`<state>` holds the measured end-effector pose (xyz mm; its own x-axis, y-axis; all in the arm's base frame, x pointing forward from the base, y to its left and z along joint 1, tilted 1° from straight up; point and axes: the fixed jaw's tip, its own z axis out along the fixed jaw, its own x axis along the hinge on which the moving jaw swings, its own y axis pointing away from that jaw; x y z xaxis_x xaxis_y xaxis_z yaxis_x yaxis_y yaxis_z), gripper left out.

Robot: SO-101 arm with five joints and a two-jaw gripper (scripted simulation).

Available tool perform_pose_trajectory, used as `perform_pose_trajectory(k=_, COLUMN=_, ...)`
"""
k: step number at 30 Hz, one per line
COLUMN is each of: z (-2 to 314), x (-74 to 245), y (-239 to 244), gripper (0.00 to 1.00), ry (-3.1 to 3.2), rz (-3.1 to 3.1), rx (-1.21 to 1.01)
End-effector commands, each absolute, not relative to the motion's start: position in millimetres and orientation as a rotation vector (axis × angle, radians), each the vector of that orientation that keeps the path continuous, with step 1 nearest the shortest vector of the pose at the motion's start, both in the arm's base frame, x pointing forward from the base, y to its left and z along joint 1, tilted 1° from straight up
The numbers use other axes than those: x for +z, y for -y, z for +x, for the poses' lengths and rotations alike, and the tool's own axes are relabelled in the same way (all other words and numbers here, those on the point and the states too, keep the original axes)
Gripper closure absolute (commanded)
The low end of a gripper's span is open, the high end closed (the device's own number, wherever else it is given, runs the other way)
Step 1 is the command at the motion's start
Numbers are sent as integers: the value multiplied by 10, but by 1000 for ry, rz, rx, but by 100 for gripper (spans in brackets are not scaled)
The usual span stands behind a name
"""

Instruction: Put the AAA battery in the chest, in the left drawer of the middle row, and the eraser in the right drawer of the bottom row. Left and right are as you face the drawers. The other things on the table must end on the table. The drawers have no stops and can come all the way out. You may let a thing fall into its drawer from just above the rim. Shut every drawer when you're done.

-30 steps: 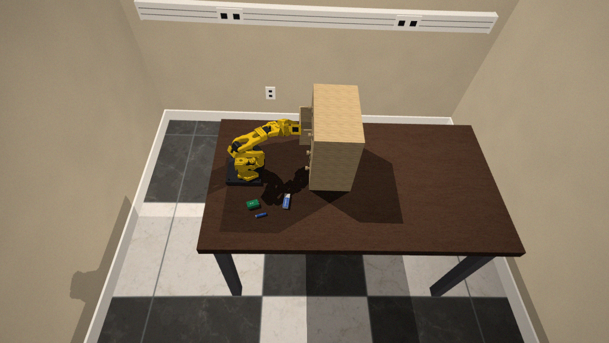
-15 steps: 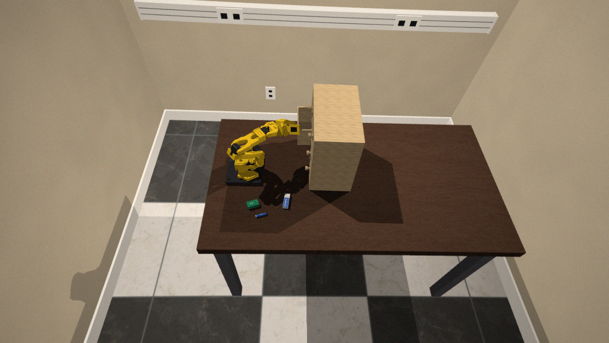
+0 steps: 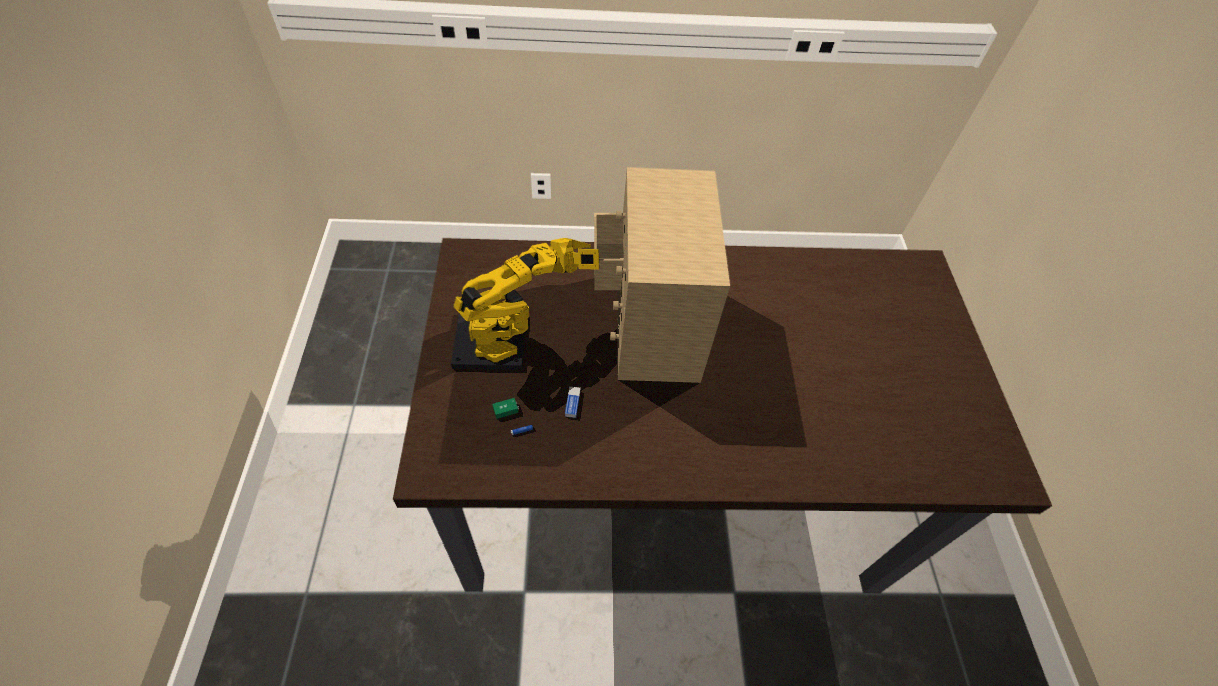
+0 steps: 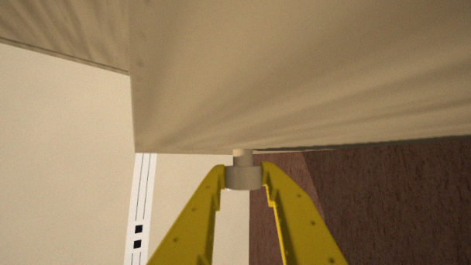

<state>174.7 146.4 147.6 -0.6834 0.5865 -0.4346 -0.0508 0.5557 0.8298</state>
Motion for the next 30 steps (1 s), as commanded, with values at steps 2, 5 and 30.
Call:
perform_pose_trajectory(k=2, z=1663, x=1515, y=-1522, gripper=100, ry=-2071, rz=386, rx=1179)
perform_pose_trajectory(k=5, z=1651, x=1515, y=-1522, gripper=100, ry=-2073, rz=383, rx=1182)
perform_pose_trajectory(k=30, z=1605, x=1515, y=-1523, gripper=100, ry=-2079, rz=369, rx=1190)
